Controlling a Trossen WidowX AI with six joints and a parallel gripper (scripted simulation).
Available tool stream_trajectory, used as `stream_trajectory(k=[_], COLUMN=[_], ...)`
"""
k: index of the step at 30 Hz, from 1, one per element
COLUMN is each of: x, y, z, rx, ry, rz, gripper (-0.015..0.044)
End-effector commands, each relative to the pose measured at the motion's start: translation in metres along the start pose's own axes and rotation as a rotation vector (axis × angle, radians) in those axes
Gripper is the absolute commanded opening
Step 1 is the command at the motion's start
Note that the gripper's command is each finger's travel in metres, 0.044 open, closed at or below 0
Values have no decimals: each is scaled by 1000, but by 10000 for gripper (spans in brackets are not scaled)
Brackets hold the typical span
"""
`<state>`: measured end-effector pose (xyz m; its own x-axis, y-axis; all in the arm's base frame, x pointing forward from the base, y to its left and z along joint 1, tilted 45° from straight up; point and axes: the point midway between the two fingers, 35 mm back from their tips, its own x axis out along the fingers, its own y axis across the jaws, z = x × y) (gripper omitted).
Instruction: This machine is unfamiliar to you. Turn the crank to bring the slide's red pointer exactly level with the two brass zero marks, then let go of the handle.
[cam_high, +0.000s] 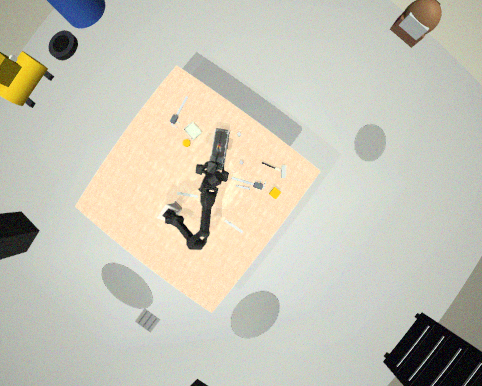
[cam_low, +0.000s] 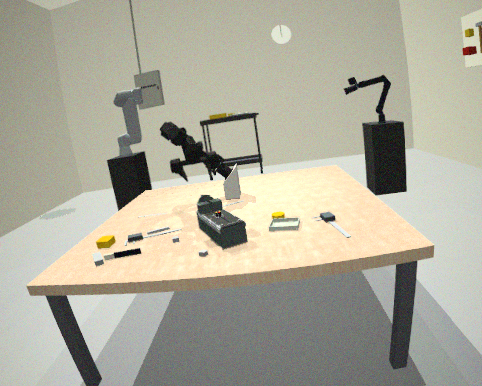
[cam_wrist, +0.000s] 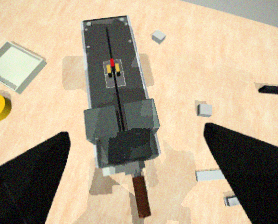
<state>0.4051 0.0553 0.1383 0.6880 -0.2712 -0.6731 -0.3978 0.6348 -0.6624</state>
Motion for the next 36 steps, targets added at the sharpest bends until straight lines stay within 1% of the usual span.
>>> stream_trajectory(k=[1, 4, 10, 27, 36], x=[-17, -26, -26, 40, 49], y=[-3, -4, -4, -6, -6], z=[-18, -28, -29, -92, -102], rx=[-63, -93, -95, -97, -98], ry=[-11, -16, -17, -16, -16], rz=[50, 74, 76, 74, 73], gripper=[440, 440, 440, 440, 440])
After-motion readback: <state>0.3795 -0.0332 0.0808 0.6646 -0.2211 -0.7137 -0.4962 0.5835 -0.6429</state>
